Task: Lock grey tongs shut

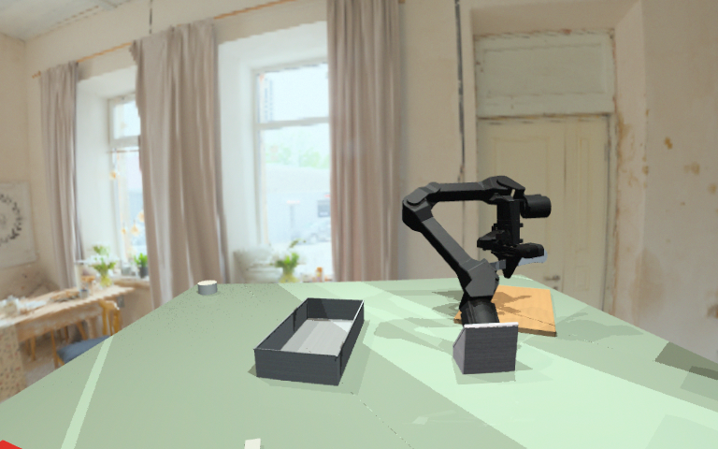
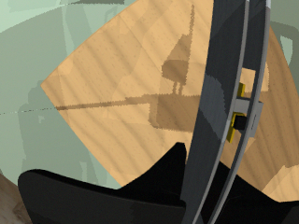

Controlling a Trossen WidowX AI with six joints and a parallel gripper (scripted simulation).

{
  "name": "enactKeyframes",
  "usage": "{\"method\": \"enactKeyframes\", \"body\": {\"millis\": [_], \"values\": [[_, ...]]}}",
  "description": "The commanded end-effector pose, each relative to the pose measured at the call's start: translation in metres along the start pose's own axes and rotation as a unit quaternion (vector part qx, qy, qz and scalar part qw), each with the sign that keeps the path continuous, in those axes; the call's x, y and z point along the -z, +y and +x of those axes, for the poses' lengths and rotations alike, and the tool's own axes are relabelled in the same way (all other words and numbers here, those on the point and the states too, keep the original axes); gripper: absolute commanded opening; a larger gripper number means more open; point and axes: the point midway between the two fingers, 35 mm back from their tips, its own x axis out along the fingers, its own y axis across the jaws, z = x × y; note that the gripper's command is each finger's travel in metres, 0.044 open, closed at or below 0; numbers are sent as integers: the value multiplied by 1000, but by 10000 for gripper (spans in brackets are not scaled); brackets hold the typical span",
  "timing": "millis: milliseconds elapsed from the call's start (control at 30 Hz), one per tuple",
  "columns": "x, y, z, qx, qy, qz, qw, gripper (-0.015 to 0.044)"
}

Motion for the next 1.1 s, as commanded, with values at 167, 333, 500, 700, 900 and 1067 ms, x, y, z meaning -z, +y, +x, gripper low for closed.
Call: {"method": "enactKeyframes", "body": {"millis": [167, 333, 500, 700, 900, 1067], "values": [[2, 3, 11, 4, 2, 8, 1000, -150], [2, 4, 19, 9, 3, 12, 1000, -150], [2, 4, 27, 15, 4, 16, 1000, -150], [2, 5, 37, 23, 5, 21, 1000, -150], [0, 5, 46, 32, 5, 26, 999, -150], [-1, 5, 54, 40, 5, 30, 999, -150]]}}
